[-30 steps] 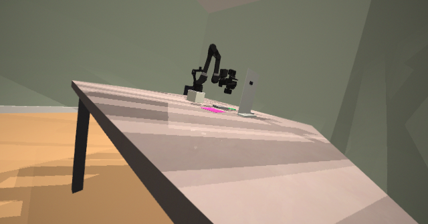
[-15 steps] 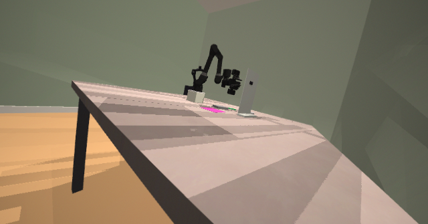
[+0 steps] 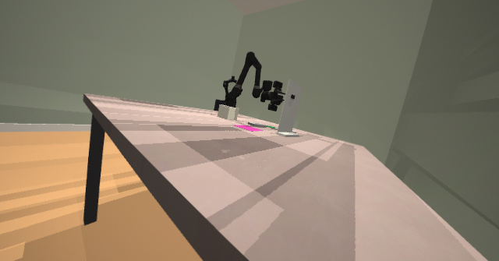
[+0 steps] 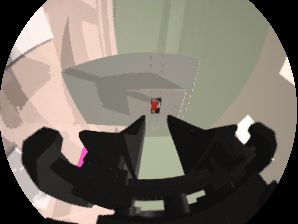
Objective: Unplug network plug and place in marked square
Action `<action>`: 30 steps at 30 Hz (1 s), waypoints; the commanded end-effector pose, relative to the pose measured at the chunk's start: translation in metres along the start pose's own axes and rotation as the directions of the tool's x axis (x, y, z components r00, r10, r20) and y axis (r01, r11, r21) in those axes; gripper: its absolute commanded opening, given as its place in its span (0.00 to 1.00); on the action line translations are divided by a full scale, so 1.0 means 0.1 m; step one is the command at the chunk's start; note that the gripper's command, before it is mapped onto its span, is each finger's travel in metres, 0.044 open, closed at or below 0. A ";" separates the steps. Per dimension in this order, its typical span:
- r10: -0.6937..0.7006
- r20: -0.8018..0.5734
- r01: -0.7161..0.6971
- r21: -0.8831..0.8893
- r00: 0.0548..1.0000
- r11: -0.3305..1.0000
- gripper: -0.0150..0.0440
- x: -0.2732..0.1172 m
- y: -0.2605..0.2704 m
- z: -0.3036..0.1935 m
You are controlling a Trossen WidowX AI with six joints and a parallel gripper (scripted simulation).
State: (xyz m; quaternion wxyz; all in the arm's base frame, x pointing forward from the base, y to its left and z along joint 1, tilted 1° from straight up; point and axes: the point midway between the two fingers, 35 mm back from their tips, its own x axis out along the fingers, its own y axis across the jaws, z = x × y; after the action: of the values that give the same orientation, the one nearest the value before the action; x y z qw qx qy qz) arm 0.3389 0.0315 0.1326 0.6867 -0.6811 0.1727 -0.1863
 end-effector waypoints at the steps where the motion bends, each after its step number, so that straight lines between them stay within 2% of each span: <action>1: -0.003 0.004 0.003 0.006 1.000 1.000 0.52 0.08 -0.01 0.04; 23: -0.006 0.005 0.006 -0.002 1.000 1.000 0.52 0.37 -0.02 0.10; 30: -0.006 0.005 0.006 -0.002 1.000 1.000 0.44 0.37 -0.02 0.10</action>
State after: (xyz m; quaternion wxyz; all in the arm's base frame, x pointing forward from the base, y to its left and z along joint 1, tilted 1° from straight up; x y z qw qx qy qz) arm 0.3743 0.0212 0.1343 0.6865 -0.6812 0.1713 -0.1879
